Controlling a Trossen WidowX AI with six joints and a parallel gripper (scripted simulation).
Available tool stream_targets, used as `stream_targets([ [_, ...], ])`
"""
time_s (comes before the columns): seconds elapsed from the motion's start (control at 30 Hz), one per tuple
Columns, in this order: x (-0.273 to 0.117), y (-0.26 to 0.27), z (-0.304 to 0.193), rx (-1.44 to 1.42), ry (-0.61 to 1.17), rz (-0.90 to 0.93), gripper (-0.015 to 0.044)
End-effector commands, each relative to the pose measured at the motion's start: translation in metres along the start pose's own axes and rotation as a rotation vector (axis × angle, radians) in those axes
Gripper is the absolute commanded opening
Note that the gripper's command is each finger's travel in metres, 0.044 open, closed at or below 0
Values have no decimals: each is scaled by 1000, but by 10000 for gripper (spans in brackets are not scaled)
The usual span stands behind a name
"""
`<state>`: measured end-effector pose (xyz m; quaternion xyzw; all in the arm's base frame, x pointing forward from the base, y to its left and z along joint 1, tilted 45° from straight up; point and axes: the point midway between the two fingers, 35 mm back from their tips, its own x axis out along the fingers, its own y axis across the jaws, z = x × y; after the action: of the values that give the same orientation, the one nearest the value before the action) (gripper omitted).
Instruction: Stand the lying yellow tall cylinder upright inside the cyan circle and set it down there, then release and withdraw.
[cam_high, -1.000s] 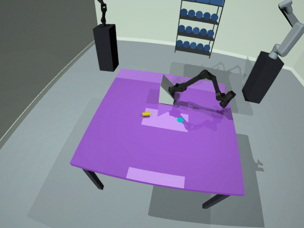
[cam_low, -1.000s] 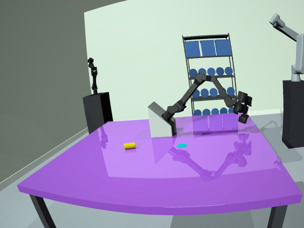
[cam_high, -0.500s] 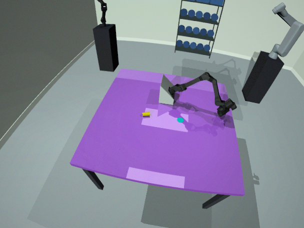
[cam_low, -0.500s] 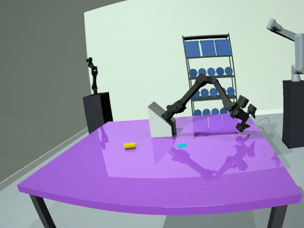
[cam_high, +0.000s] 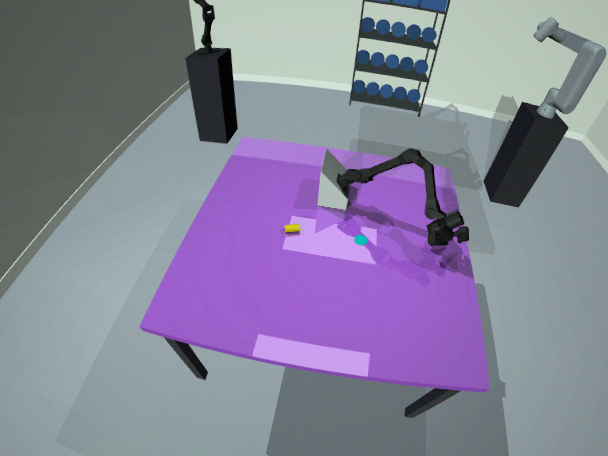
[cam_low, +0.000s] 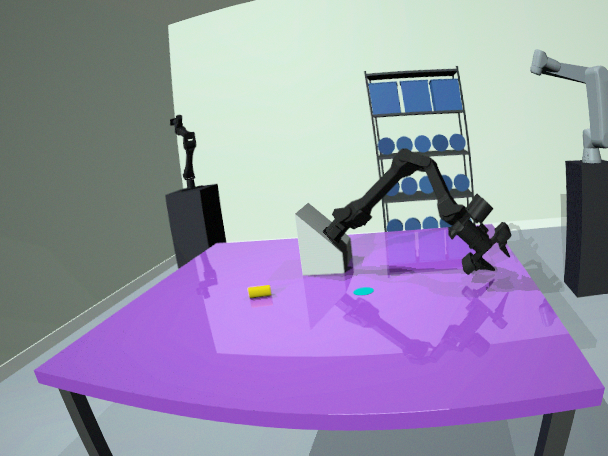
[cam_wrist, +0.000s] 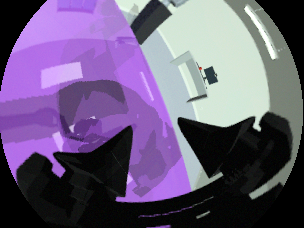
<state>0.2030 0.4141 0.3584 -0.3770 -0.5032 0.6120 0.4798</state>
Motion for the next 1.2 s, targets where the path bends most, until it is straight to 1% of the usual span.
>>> stream_targets([
  [0.0, -15, 0, -26, 79, 74, 1, 309],
  [0.5, -78, 42, -121, 477, 372, 18, 309],
  [0.83, -136, 80, -175, 765, 560, -4, 309],
  [1.17, -203, 121, -214, 1058, 741, -61, 309],
])
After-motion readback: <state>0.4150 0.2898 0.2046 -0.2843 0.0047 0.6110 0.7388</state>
